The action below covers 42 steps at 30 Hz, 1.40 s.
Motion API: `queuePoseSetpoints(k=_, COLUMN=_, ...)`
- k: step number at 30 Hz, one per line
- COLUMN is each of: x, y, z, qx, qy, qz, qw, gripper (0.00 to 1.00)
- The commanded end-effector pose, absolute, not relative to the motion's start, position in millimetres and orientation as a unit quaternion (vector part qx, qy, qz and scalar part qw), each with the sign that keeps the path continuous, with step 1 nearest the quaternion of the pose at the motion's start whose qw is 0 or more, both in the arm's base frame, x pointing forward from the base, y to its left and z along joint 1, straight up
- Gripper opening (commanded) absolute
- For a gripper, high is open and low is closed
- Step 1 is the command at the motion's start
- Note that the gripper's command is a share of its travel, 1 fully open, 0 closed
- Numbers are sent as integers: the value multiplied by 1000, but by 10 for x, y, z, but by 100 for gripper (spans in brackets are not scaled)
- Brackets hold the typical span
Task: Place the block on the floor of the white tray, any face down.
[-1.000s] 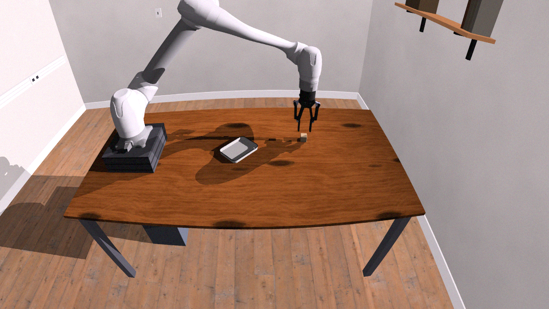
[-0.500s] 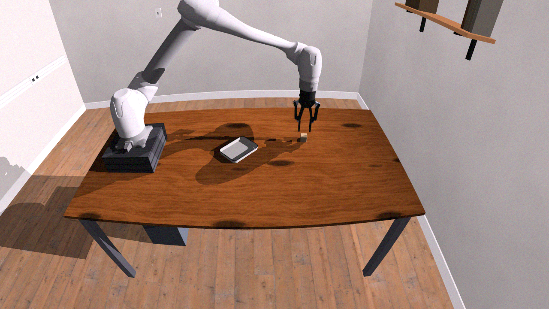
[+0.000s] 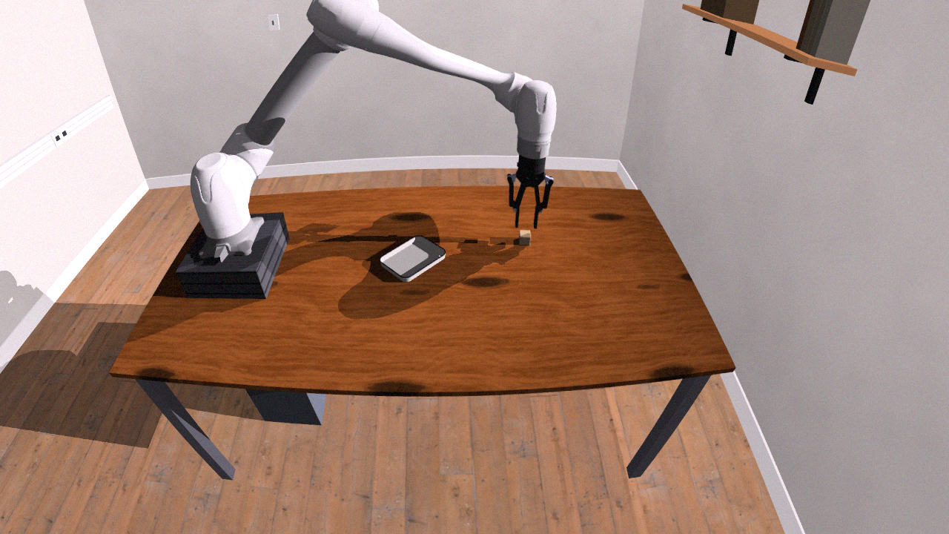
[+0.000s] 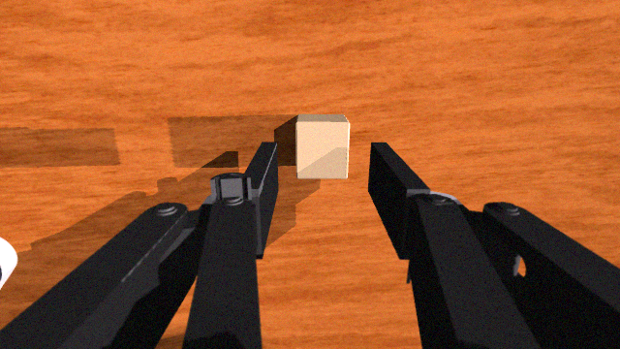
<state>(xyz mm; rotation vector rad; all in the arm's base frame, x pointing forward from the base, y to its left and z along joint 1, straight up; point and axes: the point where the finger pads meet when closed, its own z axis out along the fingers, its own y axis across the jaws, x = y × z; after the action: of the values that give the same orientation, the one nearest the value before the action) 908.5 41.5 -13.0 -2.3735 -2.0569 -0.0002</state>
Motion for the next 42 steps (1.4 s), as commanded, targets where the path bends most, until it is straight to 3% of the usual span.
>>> queuePoseSetpoints(k=1, x=9090, y=416, z=-135, qx=-756, qy=-655, qz=-1, qw=0, gripper=39)
queuePoseSetpoints(k=42, x=9090, y=416, z=-358, qx=-756, qy=-655, qz=-1, qw=0, gripper=39)
